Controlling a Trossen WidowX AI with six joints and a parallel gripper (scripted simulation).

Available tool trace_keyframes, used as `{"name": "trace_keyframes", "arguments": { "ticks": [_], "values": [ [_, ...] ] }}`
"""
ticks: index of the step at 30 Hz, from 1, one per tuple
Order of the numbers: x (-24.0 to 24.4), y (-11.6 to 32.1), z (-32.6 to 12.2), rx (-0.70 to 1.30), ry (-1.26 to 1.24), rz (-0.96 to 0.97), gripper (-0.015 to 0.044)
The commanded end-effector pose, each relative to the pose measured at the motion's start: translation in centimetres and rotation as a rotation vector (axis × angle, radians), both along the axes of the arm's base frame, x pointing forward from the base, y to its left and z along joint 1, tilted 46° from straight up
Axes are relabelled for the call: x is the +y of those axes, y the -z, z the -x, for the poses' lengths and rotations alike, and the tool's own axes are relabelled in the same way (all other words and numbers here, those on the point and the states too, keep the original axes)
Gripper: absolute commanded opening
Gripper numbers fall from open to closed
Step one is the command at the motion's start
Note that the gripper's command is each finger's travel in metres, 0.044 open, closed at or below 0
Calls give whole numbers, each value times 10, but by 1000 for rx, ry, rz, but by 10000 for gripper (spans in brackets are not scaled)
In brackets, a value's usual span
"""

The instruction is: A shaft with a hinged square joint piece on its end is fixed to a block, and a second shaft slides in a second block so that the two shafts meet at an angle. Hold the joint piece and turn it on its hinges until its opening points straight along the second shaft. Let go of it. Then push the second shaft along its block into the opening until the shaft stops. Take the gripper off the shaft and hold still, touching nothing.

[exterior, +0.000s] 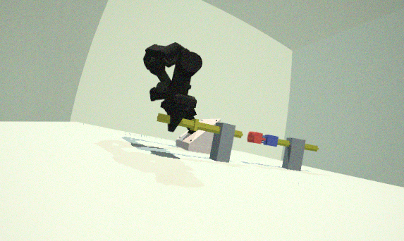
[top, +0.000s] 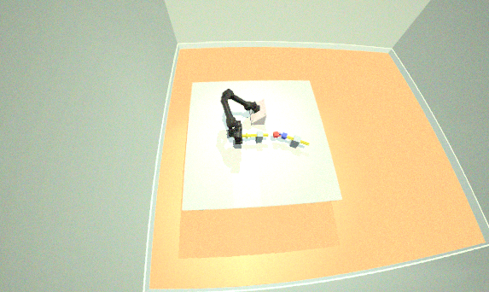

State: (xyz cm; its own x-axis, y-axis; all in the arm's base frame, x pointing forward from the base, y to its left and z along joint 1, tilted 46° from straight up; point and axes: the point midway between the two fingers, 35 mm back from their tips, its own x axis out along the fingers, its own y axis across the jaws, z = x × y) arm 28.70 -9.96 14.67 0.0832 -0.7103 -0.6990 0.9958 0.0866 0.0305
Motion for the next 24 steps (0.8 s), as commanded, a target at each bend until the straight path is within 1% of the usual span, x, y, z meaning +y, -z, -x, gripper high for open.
{"name": "trace_keyframes", "arguments": {
  "ticks": [1, 24],
  "values": [
    [4, 4, 0, -6, -2, 2, 0],
    [29, 30, 1, -8, -5, 1, 0]
  ]
}}
